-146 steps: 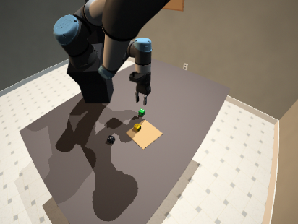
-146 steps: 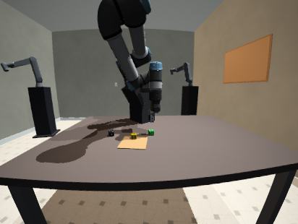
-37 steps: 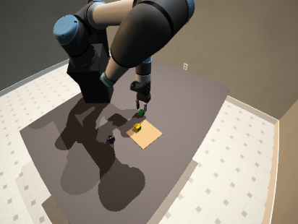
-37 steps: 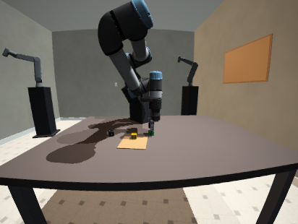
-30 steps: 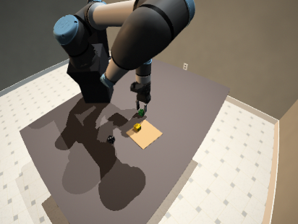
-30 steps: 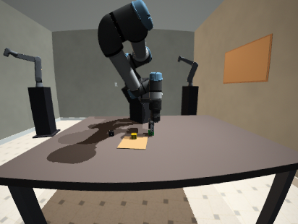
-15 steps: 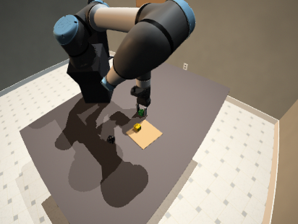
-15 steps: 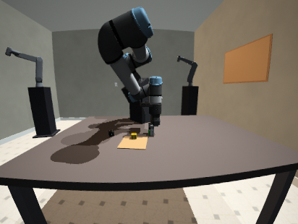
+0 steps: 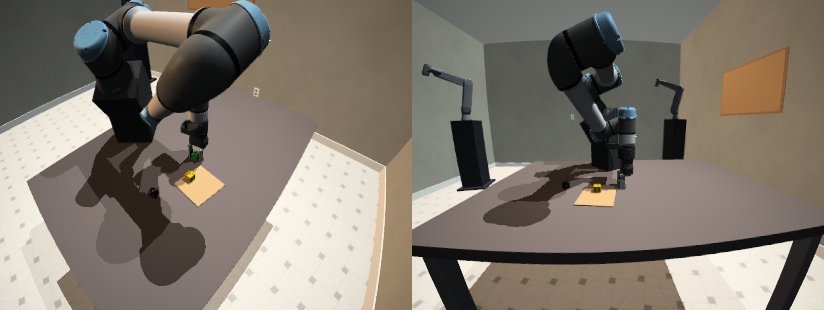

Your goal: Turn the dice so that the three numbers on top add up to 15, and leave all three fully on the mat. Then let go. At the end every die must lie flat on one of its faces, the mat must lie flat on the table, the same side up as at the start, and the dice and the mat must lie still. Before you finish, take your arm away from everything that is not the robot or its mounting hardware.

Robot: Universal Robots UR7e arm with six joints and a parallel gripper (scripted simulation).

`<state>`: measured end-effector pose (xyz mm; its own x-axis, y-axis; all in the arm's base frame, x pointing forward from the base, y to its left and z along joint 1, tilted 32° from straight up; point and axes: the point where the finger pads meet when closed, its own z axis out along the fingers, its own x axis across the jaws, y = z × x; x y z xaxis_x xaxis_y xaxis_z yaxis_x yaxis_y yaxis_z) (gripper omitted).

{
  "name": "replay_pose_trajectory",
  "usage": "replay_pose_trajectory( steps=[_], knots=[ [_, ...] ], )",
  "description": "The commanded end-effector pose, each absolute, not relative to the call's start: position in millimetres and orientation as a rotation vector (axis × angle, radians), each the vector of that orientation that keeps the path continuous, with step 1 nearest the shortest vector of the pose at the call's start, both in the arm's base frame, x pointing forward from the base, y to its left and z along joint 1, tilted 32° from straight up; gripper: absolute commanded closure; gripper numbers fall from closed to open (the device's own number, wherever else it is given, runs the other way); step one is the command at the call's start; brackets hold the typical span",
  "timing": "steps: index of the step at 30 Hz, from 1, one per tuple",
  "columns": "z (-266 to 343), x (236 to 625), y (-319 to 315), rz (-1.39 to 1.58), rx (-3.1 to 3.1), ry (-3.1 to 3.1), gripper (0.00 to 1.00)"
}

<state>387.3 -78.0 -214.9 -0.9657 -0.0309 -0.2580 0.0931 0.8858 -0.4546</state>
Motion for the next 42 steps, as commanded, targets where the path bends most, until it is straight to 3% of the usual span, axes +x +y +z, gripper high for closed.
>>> replay_pose_trajectory(
  steps=[1, 23, 24, 42],
  knots=[
    [-214.6, 387.5, -77.8, -0.692, 0.047, 2.795, 0.13],
    [-214.6, 387.5, -77.8, -0.692, 0.047, 2.795, 0.13],
    [-214.6, 387.5, -77.8, -0.692, 0.047, 2.795, 0.43],
    [-214.6, 387.5, -77.8, -0.692, 0.047, 2.795, 0.43]
  ],
)
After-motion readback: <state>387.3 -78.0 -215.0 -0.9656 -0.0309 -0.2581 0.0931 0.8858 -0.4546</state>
